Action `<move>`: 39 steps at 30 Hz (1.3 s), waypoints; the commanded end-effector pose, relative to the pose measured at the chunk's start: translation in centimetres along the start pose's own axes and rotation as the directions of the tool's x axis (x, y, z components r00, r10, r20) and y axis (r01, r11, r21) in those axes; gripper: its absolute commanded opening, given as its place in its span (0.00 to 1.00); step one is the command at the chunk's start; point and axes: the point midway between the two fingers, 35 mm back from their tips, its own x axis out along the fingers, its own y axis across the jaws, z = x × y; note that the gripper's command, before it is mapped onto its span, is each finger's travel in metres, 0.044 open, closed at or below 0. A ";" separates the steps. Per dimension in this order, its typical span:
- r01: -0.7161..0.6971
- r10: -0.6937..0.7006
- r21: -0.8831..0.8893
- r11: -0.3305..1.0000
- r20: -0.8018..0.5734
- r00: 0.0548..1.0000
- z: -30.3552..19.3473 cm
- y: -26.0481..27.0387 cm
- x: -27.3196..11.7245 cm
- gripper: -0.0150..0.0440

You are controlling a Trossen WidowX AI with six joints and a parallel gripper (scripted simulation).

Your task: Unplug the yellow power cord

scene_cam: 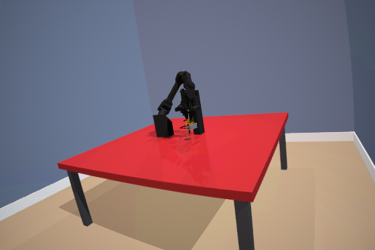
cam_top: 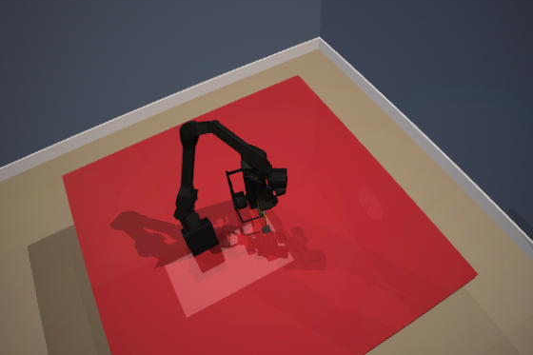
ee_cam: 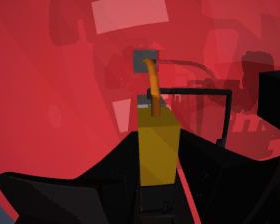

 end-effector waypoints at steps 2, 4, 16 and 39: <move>-0.002 0.002 -0.004 1.000 0.000 1.000 0.1 0.1 0.0 0.25; -0.002 0.002 -0.003 1.000 0.001 1.000 0.3 0.1 0.0 0.25; -0.003 0.003 -0.001 1.000 0.003 1.000 2.2 0.3 -0.1 0.25; -0.001 0.001 0.004 1.000 -0.002 1.000 4.2 0.0 -0.2 0.48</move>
